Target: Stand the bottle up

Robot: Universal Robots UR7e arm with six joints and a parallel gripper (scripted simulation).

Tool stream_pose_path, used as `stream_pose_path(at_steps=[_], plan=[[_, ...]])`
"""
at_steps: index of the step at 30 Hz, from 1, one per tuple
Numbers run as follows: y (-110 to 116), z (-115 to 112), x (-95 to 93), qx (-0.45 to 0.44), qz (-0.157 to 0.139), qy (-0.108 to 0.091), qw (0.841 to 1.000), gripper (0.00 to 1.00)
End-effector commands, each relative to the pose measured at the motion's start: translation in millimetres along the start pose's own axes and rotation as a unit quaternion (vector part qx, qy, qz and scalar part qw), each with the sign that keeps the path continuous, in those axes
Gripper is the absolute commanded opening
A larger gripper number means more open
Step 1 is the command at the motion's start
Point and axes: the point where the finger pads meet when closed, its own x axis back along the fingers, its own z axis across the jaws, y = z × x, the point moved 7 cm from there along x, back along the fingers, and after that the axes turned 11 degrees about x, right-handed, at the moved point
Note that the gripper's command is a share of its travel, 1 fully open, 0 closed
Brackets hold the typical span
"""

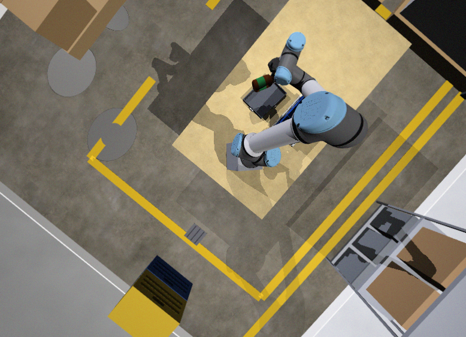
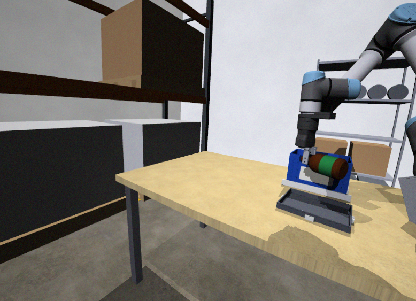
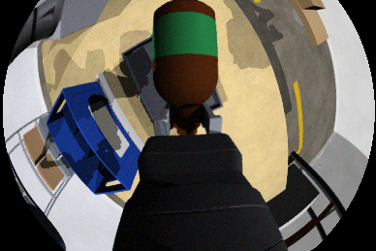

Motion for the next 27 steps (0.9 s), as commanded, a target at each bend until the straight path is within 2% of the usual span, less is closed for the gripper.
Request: stream_pose_path(at_steps=[1,27], plan=[[0.2,0.2,0.5,0.0,-0.001,0.001,1.0,0.0],[0.2,0.2,0.5,-0.005,-0.001,0.001,1.0,0.0]])
